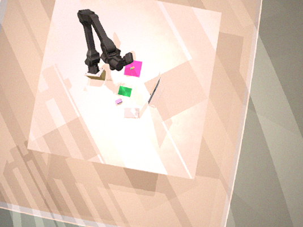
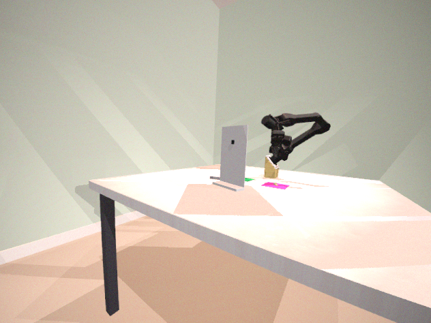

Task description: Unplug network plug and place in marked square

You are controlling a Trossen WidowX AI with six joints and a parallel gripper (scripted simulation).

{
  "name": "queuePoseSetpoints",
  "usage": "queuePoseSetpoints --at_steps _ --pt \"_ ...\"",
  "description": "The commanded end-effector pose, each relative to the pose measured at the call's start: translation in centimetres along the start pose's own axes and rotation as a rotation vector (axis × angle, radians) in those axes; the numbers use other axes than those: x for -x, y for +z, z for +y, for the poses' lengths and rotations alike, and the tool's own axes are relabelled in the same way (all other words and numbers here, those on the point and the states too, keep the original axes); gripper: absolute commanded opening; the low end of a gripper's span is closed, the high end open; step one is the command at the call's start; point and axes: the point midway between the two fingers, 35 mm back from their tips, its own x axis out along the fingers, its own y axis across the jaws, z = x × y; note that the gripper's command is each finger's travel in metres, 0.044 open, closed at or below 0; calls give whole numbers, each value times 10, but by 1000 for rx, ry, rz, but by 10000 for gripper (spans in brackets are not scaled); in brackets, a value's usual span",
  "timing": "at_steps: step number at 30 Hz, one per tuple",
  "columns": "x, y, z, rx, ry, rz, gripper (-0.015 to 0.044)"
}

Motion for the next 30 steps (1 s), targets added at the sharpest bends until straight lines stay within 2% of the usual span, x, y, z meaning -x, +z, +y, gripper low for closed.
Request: queuePoseSetpoints --at_steps 1,23,30 --pt "8 -1 -6 3 1 4 156" --pt "60 6 -36 6 -18 -17 156" --pt "60 6 -36 6 -18 -17 340"
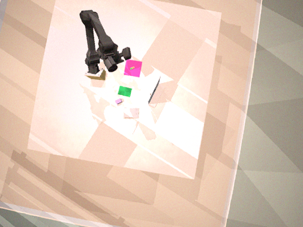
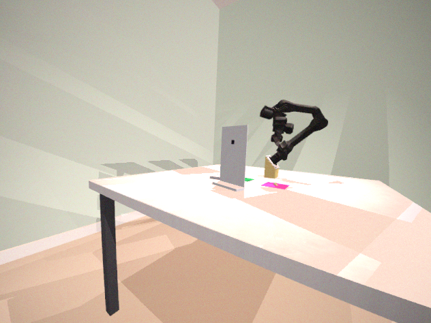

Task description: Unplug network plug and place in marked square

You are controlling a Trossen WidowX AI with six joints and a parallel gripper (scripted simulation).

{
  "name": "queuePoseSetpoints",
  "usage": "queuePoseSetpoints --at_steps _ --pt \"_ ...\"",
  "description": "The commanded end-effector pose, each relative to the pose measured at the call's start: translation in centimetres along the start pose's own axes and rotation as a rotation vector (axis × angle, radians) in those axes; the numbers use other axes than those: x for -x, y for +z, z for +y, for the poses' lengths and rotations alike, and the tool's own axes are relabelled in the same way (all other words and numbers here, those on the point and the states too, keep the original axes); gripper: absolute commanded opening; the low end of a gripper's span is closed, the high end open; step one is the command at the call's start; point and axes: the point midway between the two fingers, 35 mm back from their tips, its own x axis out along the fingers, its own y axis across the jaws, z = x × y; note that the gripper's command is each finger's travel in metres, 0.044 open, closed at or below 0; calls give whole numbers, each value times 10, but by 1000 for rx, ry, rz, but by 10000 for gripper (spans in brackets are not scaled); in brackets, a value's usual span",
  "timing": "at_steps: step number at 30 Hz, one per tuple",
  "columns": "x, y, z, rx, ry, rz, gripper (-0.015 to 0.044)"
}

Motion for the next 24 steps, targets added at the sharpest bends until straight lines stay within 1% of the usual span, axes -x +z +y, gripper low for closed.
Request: queuePoseSetpoints --at_steps 1,4,24 --pt "1 0 0 3 3 1 366" --pt "1 0 0 3 3 1 440" --pt "1 0 0 3 3 1 440"
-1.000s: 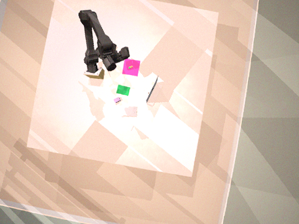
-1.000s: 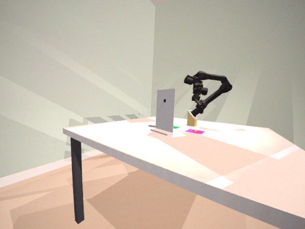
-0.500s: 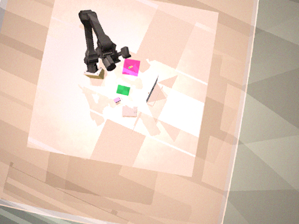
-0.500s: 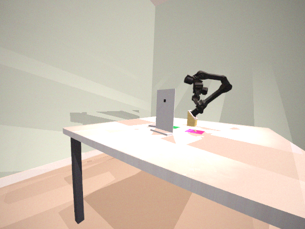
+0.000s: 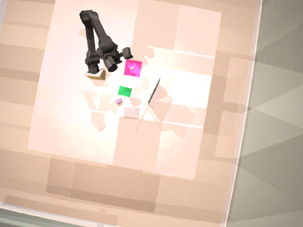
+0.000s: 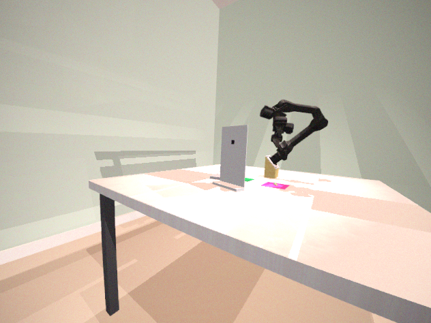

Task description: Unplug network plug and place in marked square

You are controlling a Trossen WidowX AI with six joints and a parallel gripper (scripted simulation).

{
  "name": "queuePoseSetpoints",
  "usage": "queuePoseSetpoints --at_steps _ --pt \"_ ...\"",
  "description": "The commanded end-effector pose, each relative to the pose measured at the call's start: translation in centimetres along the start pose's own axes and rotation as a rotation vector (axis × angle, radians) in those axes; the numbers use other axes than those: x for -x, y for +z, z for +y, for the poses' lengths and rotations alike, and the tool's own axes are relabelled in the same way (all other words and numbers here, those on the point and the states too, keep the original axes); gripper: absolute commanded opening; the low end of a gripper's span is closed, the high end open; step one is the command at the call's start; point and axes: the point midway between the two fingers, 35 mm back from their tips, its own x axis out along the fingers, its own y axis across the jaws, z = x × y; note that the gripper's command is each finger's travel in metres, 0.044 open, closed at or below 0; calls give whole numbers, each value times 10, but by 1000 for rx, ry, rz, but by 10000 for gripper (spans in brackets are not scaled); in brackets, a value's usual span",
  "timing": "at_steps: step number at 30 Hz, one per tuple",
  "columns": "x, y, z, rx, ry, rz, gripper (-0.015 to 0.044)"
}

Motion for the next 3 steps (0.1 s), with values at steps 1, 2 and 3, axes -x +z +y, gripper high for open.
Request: queuePoseSetpoints --at_steps 1,2,3 --pt "0 0 0 1 4 1 440" --pt "0 0 0 1 4 1 440" --pt "0 0 0 1 4 1 440"
